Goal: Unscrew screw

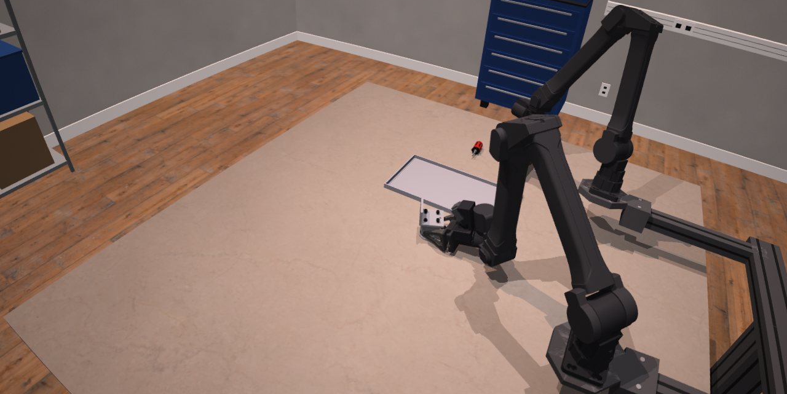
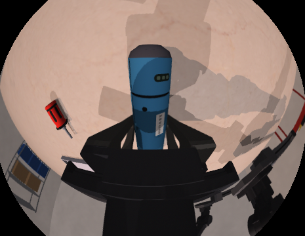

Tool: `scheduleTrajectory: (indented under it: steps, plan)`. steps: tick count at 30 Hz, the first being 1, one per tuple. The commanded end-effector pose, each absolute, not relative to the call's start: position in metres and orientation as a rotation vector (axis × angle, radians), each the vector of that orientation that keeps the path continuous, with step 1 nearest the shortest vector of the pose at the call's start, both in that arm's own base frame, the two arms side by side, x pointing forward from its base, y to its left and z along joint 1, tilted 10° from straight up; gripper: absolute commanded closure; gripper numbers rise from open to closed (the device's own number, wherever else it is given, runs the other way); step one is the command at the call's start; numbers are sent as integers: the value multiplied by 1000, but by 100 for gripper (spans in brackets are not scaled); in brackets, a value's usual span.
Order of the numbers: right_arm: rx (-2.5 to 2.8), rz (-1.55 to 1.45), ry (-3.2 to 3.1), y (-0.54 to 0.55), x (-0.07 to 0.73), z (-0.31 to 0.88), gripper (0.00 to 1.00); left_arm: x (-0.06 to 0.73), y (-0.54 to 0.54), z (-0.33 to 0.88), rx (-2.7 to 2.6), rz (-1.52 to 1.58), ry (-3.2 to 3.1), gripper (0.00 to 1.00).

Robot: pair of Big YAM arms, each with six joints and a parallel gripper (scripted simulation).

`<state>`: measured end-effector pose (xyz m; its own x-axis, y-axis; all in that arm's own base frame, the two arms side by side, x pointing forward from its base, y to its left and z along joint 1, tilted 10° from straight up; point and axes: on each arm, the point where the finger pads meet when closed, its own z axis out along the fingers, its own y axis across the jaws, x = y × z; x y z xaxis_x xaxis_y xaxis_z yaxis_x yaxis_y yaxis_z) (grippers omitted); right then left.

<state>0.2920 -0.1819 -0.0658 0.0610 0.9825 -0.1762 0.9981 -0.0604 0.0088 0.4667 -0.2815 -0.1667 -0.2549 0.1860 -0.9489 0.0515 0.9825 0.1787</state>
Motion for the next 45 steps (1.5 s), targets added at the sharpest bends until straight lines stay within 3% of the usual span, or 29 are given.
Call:
scheduleTrajectory:
  steps: [1, 45]
  plan:
    - [2172, -158, 2021, -188, 310, -50, 58, 471, -286, -162, 167, 120, 1814, 41]
    - [2158, -152, 2018, -178, 315, 11, 58, 471, -286, -162, 167, 120, 1814, 41]
